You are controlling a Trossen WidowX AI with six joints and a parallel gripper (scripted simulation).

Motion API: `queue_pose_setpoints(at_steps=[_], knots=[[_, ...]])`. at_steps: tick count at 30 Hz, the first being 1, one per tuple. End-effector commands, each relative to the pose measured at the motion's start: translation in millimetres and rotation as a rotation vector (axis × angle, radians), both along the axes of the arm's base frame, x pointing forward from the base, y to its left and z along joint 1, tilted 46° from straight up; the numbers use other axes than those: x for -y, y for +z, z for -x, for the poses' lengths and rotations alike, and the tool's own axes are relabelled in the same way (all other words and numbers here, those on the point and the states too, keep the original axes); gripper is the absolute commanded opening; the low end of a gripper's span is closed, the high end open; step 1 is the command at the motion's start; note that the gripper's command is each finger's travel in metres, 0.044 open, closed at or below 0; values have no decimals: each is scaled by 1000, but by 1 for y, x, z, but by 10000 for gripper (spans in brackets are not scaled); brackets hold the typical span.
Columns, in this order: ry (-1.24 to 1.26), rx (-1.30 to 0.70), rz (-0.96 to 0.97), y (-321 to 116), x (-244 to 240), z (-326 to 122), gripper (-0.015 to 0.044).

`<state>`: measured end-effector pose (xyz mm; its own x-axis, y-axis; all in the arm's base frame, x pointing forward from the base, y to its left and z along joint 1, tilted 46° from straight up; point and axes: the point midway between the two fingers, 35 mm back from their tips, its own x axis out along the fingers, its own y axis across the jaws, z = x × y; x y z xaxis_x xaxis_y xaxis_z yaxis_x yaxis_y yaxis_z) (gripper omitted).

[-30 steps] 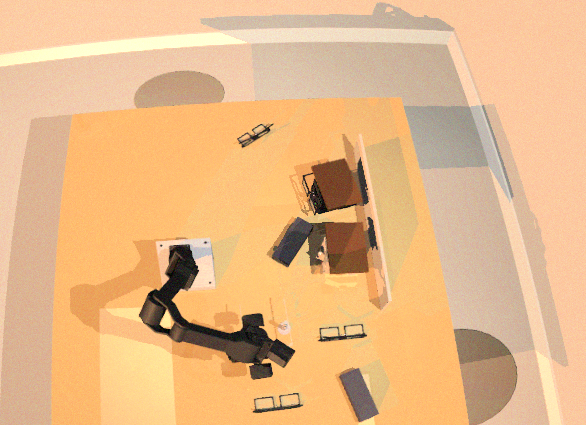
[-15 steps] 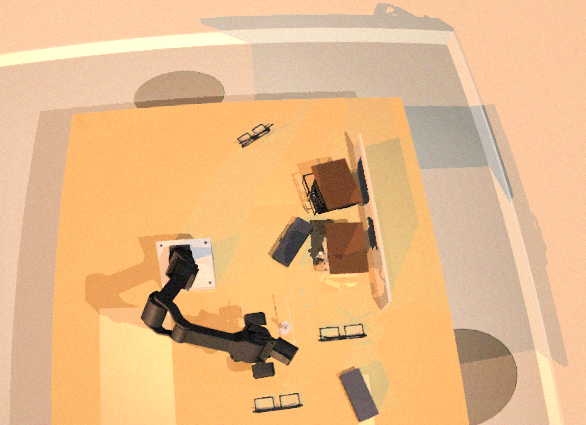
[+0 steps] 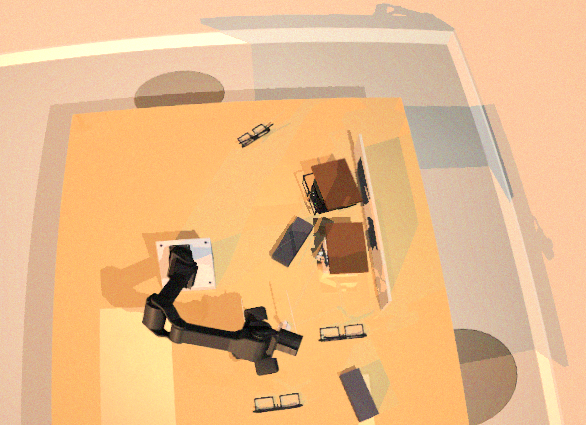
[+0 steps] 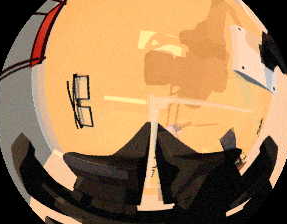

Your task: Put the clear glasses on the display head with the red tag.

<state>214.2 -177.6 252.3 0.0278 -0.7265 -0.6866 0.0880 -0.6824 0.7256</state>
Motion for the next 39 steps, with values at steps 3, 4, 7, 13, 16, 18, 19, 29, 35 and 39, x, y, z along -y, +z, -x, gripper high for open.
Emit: queue_pose_setpoints(at_steps=[3,4,7,13,16,18,19,29,35,39], knots=[[124,-99,6,2,-8,2,0],[153,-122,7,3,-9,3,0],[241,-190,12,3,-14,4,0],[417,-327,27,5,-23,7,0],[505,-395,37,5,-28,8,0],[563,-441,44,5,-31,9,0],[593,-464,48,5,-32,10,0],[882,-693,100,6,-46,16,0],[1053,-832,141,6,-54,20,0],[1165,-925,173,6,-59,22,0]])
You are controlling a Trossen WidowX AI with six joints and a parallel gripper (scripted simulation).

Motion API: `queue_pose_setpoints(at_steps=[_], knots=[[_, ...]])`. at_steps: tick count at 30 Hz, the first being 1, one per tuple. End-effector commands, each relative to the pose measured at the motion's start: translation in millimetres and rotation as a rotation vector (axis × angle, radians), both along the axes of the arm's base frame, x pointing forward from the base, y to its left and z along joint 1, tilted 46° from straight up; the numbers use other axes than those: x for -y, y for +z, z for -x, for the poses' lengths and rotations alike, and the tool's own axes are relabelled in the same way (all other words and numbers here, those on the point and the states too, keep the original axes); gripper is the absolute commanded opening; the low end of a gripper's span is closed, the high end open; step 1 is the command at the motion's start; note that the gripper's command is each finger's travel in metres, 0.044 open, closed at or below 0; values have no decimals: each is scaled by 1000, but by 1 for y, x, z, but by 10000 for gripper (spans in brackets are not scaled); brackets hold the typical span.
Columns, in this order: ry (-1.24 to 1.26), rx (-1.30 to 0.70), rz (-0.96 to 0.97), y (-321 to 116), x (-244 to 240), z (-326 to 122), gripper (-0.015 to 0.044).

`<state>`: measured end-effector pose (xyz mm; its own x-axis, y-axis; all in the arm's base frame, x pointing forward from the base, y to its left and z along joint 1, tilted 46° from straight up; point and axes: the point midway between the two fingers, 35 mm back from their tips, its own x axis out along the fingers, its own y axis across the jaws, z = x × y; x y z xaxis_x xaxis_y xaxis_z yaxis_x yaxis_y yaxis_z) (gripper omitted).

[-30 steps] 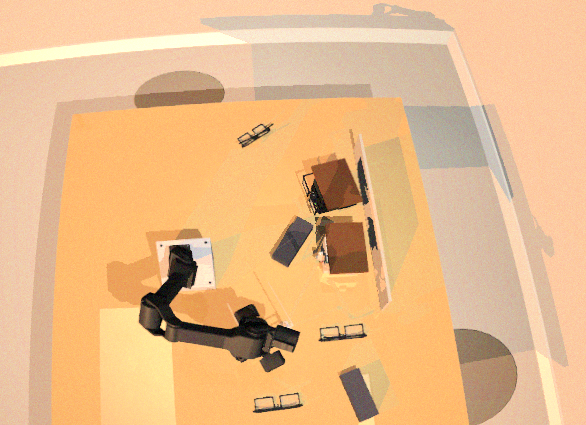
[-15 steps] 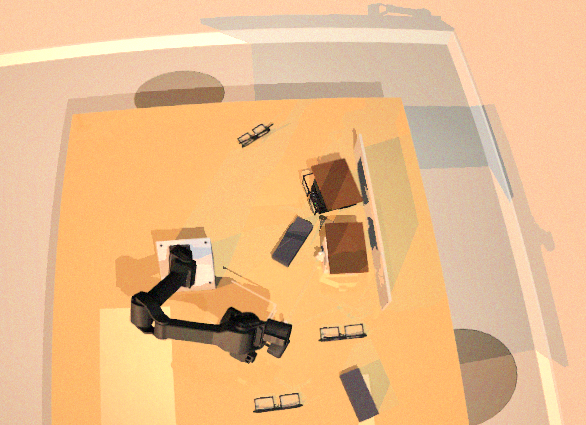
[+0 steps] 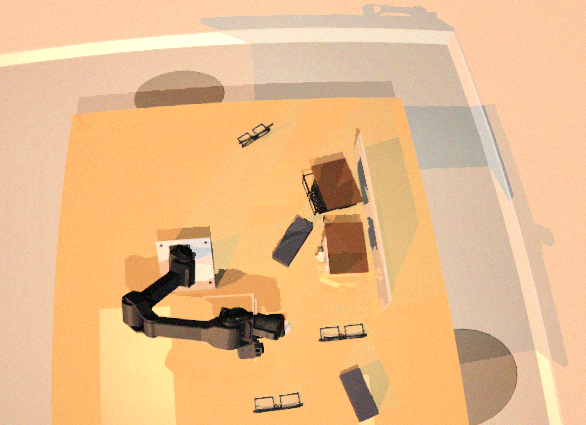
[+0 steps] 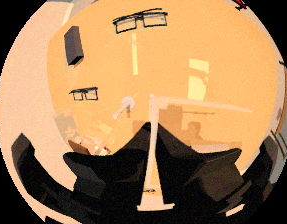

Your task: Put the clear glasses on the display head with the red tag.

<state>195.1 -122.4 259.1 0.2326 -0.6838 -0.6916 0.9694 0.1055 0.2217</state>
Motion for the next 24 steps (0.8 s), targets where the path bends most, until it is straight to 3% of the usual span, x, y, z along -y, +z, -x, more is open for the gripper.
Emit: queue_pose_setpoints(at_steps=[1,24], knots=[[102,-70,20,-1,-5,4,0],[780,-546,248,-5,-31,21,0]])
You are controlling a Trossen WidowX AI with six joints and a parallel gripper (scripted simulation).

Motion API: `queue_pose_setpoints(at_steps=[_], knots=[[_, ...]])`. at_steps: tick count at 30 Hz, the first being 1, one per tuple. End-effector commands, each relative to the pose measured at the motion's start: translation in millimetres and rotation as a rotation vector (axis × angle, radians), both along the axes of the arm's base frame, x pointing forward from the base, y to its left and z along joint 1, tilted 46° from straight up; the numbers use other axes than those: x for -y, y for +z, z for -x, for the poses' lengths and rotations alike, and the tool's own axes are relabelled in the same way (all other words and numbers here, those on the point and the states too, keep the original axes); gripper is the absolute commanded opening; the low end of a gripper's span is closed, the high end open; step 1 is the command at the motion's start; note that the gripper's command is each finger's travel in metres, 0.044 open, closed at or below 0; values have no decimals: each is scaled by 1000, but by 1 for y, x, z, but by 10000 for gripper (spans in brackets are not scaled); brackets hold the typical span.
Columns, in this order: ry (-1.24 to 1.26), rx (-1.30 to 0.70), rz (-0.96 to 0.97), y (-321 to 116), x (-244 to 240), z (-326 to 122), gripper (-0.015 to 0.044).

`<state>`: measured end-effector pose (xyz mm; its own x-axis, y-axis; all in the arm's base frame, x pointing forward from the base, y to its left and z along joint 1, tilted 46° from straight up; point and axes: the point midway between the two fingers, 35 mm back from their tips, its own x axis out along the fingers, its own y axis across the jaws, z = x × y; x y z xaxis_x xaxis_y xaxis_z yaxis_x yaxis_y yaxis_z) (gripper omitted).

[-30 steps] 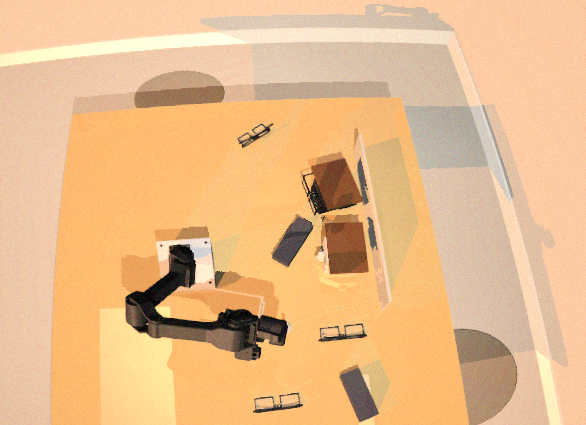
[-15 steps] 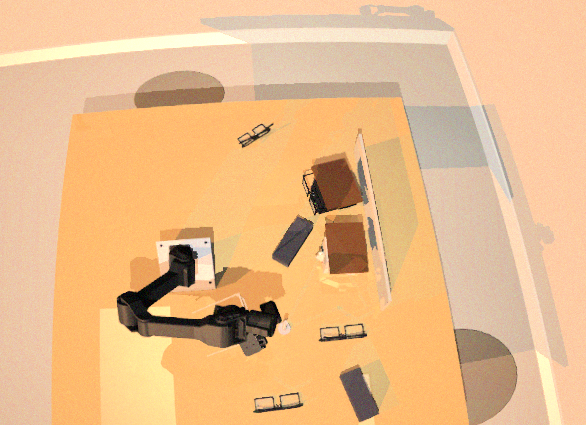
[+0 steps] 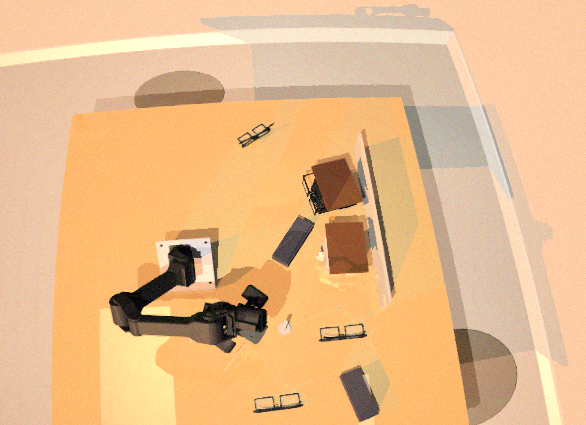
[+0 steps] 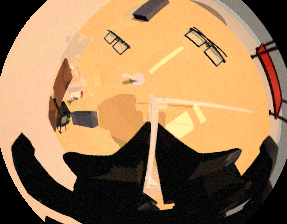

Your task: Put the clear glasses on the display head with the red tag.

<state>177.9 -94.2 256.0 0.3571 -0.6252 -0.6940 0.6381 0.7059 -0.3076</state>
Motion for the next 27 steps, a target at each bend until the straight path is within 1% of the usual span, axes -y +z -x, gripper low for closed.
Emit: queue_pose_setpoints(at_steps=[1,27], knots=[[103,-64,34,-2,-4,4,0],[869,-538,401,-11,-27,24,0]])
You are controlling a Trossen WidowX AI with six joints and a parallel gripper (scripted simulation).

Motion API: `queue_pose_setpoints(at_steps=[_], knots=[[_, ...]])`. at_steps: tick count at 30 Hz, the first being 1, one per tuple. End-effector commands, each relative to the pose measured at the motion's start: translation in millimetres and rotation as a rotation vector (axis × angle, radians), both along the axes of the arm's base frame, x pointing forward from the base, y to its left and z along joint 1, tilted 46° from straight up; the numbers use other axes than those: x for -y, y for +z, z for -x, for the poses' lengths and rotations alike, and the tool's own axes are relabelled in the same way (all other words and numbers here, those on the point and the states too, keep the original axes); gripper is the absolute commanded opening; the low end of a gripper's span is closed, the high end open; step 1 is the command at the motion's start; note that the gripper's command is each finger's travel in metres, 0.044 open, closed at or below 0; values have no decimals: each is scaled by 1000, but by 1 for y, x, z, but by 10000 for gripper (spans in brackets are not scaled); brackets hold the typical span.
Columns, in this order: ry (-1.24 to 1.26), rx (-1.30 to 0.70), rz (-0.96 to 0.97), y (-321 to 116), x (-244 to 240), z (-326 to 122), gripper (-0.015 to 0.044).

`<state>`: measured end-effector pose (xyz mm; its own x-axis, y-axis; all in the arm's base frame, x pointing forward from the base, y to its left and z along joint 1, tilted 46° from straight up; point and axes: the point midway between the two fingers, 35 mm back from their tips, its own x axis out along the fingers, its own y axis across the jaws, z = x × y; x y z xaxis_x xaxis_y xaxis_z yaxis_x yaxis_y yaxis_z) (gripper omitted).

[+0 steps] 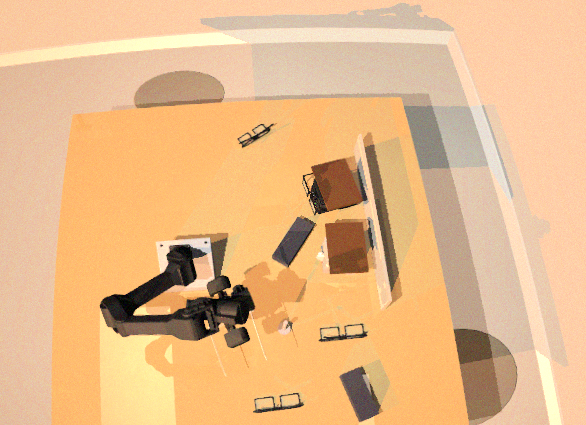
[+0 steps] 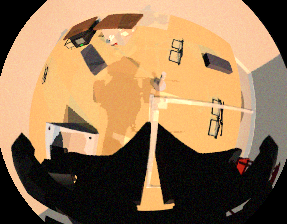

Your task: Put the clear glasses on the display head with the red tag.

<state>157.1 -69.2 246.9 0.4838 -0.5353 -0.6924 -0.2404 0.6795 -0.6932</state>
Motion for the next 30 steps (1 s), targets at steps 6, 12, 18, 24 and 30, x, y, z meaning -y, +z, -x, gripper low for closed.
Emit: queue_pose_setpoints(at_steps=[6,12,18,24,30], knots=[[252,-133,130,-5,-7,8,0],[430,-225,232,-8,-11,12,0],[606,-312,341,-11,-15,17,0],[781,-396,456,-15,-19,21,0],[952,-476,577,-19,-22,25,0]])
